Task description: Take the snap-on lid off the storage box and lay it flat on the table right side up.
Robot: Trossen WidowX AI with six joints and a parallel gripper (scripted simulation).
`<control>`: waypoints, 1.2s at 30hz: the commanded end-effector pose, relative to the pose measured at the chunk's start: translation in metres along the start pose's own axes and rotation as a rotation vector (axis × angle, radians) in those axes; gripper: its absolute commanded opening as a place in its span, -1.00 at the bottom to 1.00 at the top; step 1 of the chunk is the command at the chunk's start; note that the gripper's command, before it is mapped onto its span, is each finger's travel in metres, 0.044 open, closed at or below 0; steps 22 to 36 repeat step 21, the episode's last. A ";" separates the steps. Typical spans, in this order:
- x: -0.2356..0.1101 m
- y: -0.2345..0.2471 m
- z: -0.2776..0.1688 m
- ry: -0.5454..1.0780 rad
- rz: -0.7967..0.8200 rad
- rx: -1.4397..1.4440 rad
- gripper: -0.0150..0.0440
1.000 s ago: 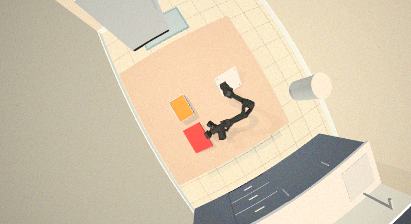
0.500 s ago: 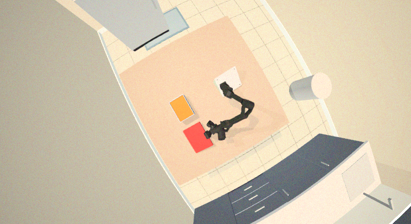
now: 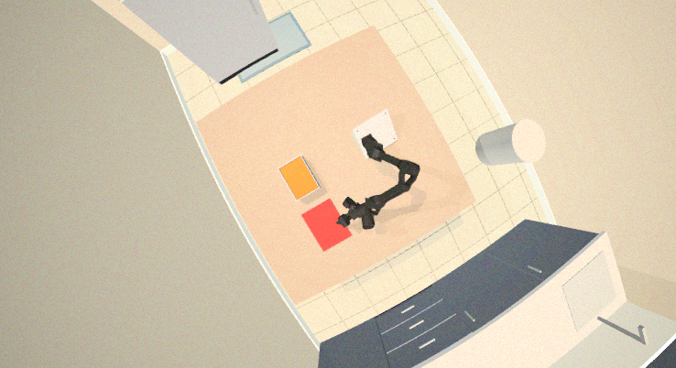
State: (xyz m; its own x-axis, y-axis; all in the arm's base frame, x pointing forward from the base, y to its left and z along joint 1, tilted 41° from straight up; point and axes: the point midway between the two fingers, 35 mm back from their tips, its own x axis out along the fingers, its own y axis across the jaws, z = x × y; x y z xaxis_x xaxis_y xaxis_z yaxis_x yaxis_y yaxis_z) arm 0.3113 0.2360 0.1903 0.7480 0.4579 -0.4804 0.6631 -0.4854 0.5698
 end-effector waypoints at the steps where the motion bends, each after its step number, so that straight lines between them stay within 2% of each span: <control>1: -0.005 -0.009 0.003 -0.009 -0.009 -0.001 1.00; 21: -0.036 -0.034 0.003 -0.010 -0.011 0.001 1.00; 36: -0.036 -0.034 0.003 -0.010 -0.011 0.001 1.00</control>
